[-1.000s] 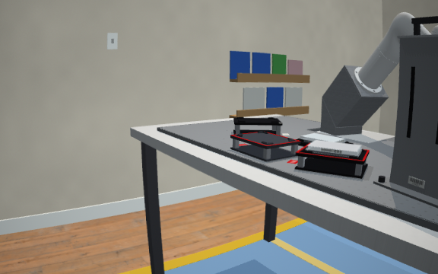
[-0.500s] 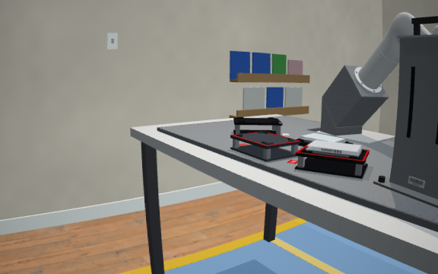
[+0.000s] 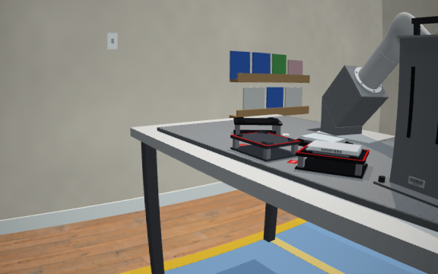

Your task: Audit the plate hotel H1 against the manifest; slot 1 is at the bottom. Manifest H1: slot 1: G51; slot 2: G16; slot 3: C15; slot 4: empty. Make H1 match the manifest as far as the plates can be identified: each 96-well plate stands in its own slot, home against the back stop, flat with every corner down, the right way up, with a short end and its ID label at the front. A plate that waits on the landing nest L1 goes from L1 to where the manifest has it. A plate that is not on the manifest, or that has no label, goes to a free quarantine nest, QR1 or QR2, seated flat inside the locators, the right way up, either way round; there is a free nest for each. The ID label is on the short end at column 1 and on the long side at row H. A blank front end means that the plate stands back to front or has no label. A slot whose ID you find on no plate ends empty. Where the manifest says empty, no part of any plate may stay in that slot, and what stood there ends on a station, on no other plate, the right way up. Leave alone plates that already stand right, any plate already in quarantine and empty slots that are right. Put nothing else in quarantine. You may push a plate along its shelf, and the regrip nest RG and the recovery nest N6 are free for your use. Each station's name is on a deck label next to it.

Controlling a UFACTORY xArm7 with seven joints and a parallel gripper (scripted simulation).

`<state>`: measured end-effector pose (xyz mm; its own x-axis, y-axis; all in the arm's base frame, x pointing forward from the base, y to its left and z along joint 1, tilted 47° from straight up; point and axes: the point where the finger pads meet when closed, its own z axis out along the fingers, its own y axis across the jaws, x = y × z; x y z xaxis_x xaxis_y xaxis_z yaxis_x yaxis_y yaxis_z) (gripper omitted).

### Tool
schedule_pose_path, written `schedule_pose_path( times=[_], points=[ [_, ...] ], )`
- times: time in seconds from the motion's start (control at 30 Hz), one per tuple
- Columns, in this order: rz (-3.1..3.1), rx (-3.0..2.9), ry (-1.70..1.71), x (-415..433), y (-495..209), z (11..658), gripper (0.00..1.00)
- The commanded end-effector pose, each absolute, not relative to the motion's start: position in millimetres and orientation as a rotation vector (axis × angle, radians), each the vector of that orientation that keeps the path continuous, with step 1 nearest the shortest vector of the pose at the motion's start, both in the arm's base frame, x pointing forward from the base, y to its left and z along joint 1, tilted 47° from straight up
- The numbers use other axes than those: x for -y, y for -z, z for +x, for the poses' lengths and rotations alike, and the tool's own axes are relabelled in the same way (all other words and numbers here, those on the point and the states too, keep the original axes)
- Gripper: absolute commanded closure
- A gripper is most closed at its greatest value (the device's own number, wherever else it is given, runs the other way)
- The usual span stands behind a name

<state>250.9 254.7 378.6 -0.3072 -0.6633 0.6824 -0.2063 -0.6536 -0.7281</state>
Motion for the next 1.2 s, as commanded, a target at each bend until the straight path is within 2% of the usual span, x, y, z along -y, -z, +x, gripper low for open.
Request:
schedule_pose_path(
  times=[0.0,1.17],
  points=[
    [-1.616,-1.098,2.029,-252.2,-379.0,259.0,1.00],
    [-1.616,-1.098,2.029,-249.7,-378.6,268.3,1.00]
  ],
)
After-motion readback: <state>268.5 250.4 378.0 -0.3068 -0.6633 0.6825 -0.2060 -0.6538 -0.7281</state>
